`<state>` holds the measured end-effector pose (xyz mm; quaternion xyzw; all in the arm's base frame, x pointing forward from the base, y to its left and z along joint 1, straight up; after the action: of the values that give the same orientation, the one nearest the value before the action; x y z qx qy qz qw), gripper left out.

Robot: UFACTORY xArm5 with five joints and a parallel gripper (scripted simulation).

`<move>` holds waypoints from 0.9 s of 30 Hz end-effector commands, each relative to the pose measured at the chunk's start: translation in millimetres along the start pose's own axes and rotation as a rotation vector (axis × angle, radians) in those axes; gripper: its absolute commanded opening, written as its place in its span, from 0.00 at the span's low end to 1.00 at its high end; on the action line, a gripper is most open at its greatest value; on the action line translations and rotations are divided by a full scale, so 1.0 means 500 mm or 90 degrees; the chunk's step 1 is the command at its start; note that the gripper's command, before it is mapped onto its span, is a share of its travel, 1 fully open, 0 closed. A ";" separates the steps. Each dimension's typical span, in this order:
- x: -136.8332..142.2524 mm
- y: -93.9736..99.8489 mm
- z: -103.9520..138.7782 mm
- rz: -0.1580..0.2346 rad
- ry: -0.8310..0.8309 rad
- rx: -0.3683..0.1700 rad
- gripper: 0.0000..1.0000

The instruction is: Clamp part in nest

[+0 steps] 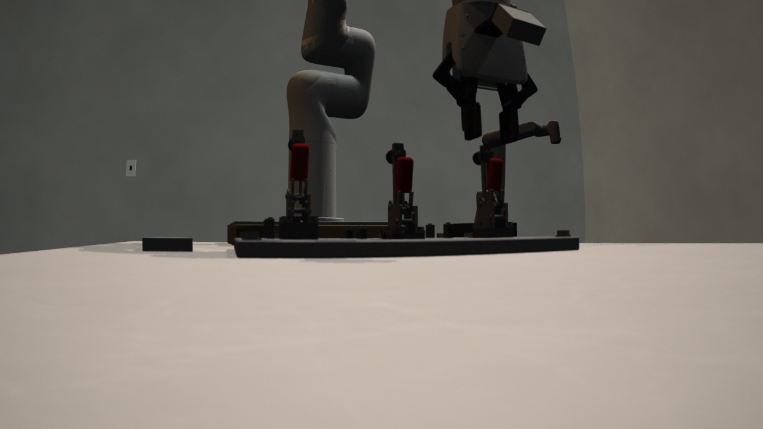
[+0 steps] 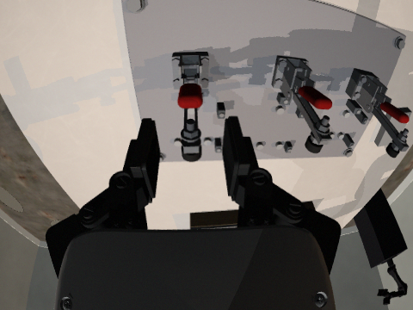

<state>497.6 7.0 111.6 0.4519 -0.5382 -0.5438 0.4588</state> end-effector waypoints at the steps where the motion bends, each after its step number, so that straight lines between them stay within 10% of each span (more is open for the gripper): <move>1: 0.000 0.004 -0.003 -0.001 0.000 0.003 0.47; 2: 0.000 0.004 -0.003 -0.001 0.000 0.003 0.47; 3: 0.000 0.004 -0.003 -0.001 0.000 0.003 1.00; 27: 0.000 0.138 -0.002 -0.001 0.000 0.003 1.00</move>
<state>498.9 7.0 174.5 0.4527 -0.5388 -0.5431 0.4580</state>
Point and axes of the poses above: the point where the finger pads meet when closed, its own y axis back along the fingers, its own x axis across the jaws, z = x × y, the point moved 1 cm from there along y, back along the fingers, and after that the axes turned 4 degrees about y, right-handed, at the moved point
